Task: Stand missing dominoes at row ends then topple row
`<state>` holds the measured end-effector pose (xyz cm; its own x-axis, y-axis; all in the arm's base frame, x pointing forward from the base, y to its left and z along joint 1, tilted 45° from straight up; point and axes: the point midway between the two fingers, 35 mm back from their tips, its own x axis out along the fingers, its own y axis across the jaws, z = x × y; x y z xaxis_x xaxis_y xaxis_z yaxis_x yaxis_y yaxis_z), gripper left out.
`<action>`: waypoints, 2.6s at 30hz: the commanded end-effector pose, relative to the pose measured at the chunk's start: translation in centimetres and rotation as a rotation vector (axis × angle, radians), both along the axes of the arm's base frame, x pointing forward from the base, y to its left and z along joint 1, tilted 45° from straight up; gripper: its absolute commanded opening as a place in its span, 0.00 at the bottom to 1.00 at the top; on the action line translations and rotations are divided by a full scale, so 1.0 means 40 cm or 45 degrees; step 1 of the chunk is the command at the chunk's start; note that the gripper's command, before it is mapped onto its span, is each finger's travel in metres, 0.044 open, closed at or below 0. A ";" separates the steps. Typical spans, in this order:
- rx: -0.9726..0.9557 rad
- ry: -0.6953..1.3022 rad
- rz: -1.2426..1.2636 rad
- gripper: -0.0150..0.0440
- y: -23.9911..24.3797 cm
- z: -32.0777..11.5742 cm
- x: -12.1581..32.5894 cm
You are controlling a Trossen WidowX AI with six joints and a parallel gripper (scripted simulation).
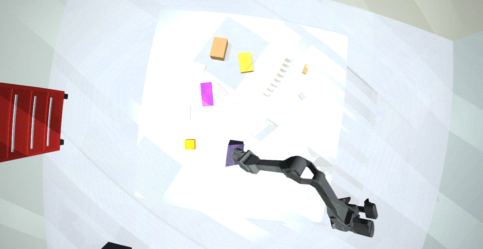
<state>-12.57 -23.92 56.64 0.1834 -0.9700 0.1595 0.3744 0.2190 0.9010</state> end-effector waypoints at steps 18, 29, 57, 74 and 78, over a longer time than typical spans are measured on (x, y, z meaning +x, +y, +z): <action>0.355 -0.048 0.212 1.00 -0.338 -0.335 0.285; 0.766 0.437 0.411 1.00 -0.342 -0.682 0.629; 0.179 3.252 0.945 1.00 0.312 -1.201 0.862; 0.164 3.268 0.947 1.00 0.244 -1.274 0.865; 0.162 3.272 0.938 1.00 0.198 -1.311 0.858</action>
<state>22.08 -14.73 5.34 -0.0519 -0.7084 -0.7039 0.0787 0.6997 -0.7101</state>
